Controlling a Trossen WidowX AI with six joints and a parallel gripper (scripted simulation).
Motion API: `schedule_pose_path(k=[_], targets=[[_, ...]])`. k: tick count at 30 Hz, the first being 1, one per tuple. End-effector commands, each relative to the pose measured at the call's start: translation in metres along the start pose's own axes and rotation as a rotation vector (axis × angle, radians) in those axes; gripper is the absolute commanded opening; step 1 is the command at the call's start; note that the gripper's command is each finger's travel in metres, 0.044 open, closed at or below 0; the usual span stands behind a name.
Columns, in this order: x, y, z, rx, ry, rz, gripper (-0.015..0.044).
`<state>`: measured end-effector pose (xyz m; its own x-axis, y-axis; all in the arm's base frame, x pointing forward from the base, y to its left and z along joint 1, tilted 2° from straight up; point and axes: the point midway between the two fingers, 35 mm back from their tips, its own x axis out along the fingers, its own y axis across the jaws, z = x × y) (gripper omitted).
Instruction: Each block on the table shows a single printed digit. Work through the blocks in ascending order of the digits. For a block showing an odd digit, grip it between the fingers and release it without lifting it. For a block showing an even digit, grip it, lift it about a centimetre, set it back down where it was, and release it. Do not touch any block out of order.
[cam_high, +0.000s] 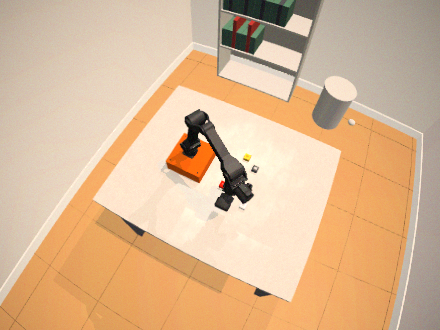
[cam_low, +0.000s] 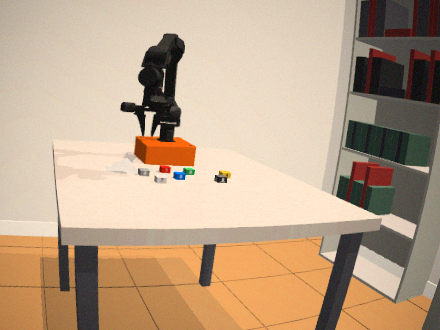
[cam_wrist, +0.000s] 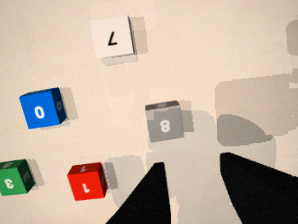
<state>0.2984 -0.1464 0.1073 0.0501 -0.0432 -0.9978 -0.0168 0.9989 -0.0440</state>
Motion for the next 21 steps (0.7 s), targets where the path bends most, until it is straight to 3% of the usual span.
schedule_pose_path(k=[1,2,5,10,13,21], targets=[[0.002,-0.001,-0.014,-0.018,-0.003,0.003,0.012],[0.002,-0.001,-0.014,-0.018,-0.003,0.003,0.012],[0.017,-0.002,-0.013,-0.025,-0.005,0.007,0.0199],[0.077,-0.001,-0.013,-0.021,-0.004,0.005,0.033],[0.084,-0.001,-0.014,-0.018,-0.002,0.003,0.04],[0.091,-0.001,-0.014,-0.018,-0.002,0.003,0.04]])
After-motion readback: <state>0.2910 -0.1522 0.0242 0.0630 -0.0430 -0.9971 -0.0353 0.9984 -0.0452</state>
